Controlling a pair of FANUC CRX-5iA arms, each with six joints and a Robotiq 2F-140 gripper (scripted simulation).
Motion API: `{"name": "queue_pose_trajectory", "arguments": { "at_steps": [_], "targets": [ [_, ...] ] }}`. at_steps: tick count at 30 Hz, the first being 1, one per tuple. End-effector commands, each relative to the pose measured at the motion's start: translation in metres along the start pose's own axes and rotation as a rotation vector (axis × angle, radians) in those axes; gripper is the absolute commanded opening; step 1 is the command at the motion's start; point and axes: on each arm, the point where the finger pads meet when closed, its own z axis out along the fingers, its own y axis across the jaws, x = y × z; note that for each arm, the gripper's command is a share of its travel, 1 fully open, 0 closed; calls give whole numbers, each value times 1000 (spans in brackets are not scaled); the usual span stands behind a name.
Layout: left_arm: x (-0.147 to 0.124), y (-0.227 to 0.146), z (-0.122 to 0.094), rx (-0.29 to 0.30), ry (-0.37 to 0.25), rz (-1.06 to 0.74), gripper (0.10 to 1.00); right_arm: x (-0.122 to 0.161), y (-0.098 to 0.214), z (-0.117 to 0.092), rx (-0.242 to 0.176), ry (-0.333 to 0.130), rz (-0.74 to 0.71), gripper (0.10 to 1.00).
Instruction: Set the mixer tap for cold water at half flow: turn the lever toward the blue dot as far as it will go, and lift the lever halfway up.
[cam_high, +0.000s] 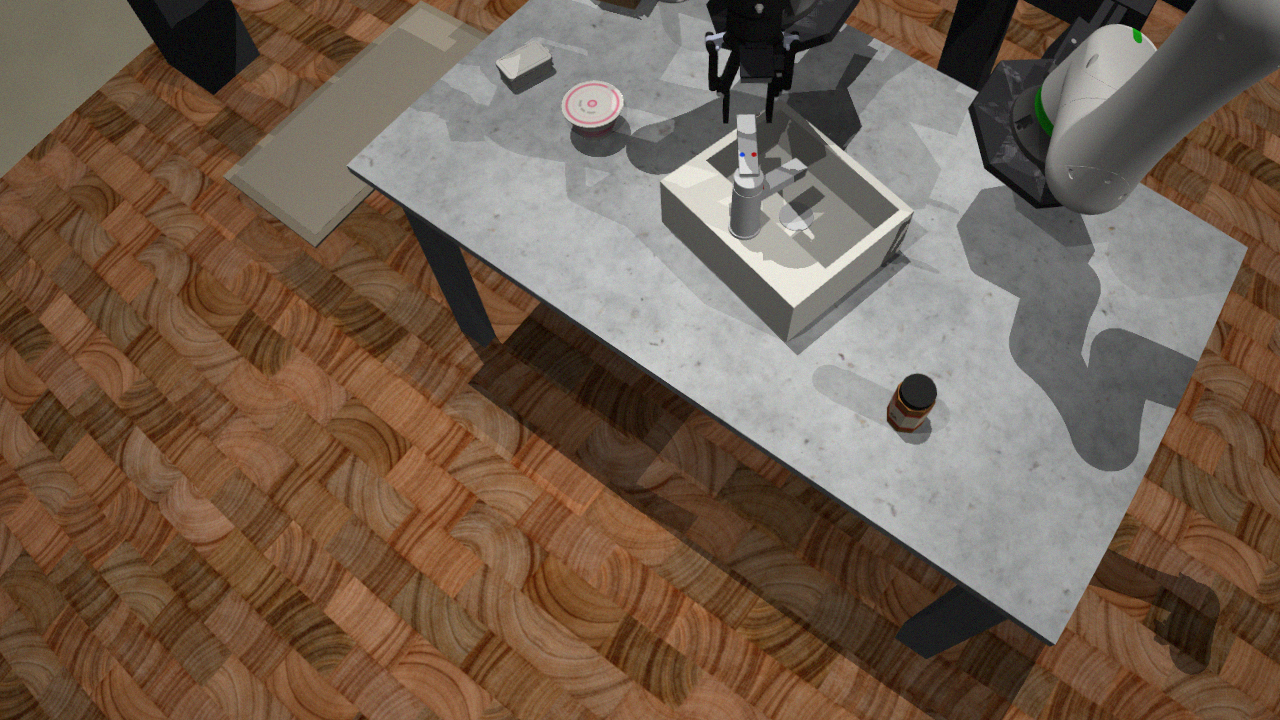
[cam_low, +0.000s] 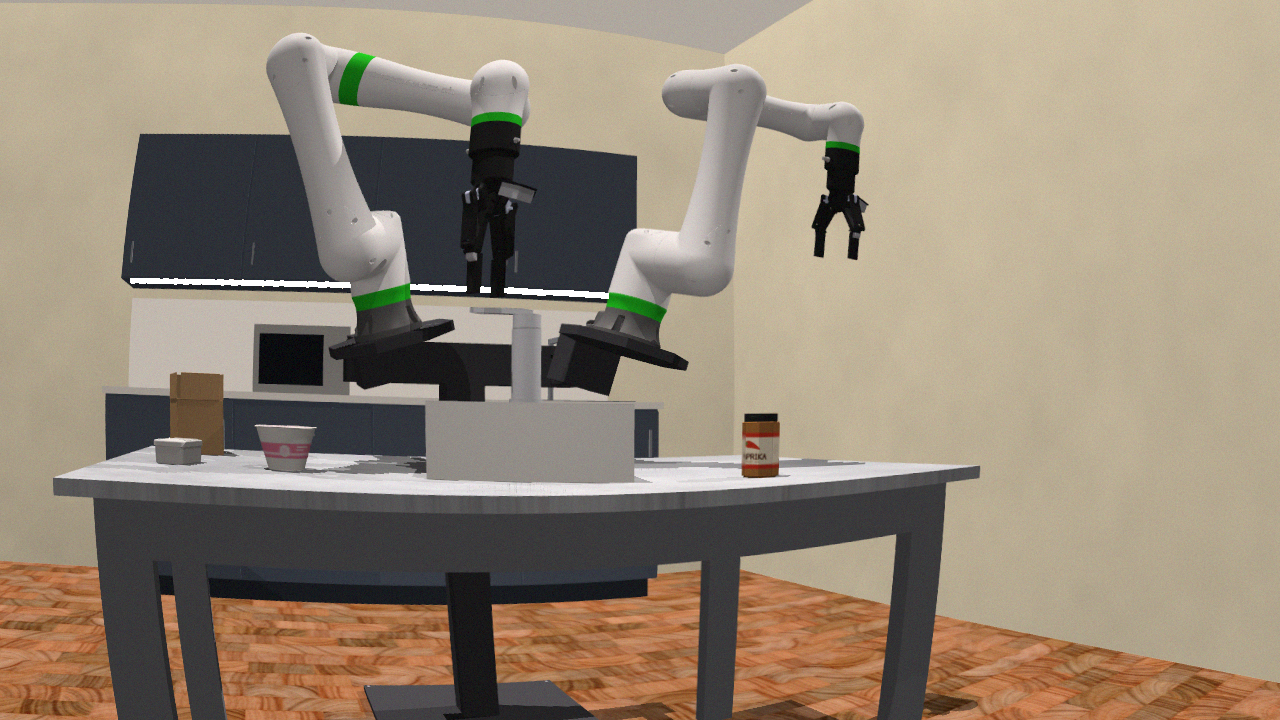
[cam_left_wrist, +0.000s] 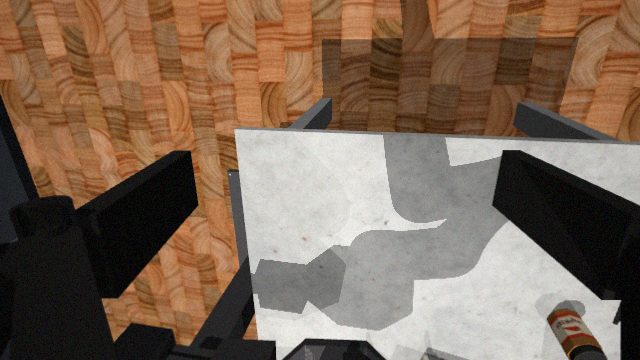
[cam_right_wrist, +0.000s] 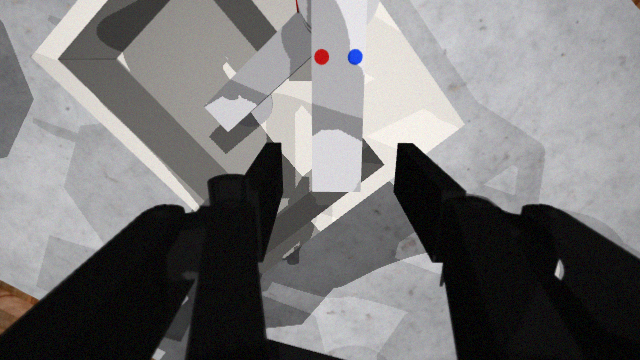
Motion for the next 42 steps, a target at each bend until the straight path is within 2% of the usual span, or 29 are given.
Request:
{"name": "queue_pose_trajectory", "arguments": {
  "at_steps": [1,13,14,42],
  "targets": [
    [0,0,-1,0,2,0,1000,0,0,-9,0,1,0,455],
    [0,0,-1,0,2,0,1000,0,0,-14,0,1,0,455],
    [0,0,-1,0,2,0,1000,0,0,-14,0,1,0,99],
    [0,0,-1,0,2,0,1000,0,0,-14,0,1,0,99]
  ]
}}
